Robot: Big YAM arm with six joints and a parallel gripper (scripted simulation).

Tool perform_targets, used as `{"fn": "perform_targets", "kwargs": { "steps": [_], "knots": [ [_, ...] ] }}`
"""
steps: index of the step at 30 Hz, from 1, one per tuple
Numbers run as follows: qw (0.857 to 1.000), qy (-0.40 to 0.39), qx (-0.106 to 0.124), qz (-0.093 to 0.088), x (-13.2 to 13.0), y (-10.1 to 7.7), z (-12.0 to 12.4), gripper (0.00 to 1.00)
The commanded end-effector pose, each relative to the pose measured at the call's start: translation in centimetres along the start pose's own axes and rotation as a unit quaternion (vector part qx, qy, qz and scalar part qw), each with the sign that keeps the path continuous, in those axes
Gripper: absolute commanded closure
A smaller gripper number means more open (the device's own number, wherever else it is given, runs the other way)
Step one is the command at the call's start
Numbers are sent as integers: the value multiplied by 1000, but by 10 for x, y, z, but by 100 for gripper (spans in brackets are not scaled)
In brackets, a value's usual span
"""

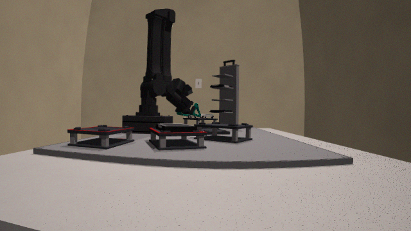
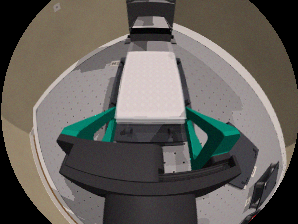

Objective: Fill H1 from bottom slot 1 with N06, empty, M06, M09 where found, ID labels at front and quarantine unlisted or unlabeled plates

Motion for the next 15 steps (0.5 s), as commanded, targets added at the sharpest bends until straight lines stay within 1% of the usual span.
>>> {"fn": "perform_targets", "kwargs": {
  "steps": [1,13,14,15],
  "knots": [
    [1000,5,-18,0,3,8,0,14],
    [1000,5,-18,0,3,8,0,14],
    [1000,5,-18,0,3,8,0,7],
    [1000,5,-18,0,3,8,0,7]
  ]
}}
Point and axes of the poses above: the point where the finger pads meet when closed, its own y axis out along the fingers, its own x axis across the jaws, z = x × y, the point moved 4 cm from there along -y, back along the fingers, and after that the axes turned 11 degrees about -y, right-handed, at the moved point
